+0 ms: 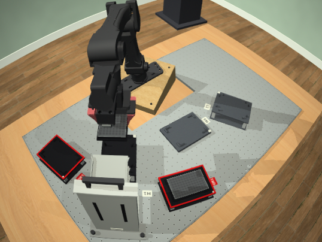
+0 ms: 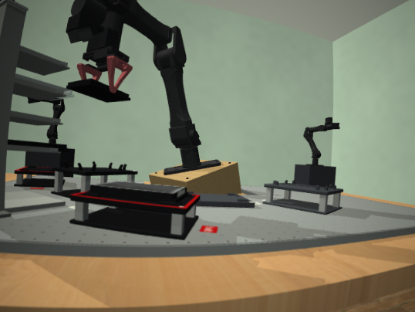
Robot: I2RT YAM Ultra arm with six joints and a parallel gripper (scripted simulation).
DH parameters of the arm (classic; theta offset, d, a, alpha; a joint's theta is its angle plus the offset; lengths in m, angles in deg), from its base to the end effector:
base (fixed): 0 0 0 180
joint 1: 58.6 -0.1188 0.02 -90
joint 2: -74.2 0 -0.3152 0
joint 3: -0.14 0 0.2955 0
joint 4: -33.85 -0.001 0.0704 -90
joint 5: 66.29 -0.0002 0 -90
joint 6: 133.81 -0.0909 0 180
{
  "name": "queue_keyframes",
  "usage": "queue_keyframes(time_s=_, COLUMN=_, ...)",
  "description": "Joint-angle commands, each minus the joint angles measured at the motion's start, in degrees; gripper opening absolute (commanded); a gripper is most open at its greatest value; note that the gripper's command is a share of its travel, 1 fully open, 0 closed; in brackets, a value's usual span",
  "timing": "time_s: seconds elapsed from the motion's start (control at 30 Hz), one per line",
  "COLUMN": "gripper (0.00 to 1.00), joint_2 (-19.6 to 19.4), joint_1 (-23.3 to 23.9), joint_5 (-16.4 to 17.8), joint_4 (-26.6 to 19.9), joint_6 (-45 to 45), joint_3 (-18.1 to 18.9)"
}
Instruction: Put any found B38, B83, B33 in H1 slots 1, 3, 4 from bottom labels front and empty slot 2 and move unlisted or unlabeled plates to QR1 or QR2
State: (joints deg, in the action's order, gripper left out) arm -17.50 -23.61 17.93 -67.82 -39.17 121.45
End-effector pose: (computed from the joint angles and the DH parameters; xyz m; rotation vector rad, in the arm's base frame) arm 0.2703 -0.1991 0.4268 0.7725 2.7610 -0.2896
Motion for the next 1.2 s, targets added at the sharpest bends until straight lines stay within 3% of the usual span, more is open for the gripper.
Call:
queue_keyframes(time_s=0.0, gripper=0.86, joint_2=0.35, joint_1=-0.08, joint_5=-0.03, joint_4=0.01, joint_6=-0.06, joint_3=0.36)
queue_keyframes(time_s=0.37, gripper=0.86, joint_2=0.35, joint_1=-0.08, joint_5=-0.03, joint_4=0.01, joint_6=-0.06, joint_3=0.36)
queue_keyframes(time_s=0.77, gripper=0.86, joint_2=2.25, joint_1=-8.73, joint_5=-2.30, joint_4=0.00, joint_6=-19.92, joint_3=-3.26)
queue_keyframes(time_s=1.17, gripper=0.86, joint_2=2.87, joint_1=-16.12, joint_5=-4.11, joint_4=0.00, joint_6=-30.68, joint_3=-5.28)
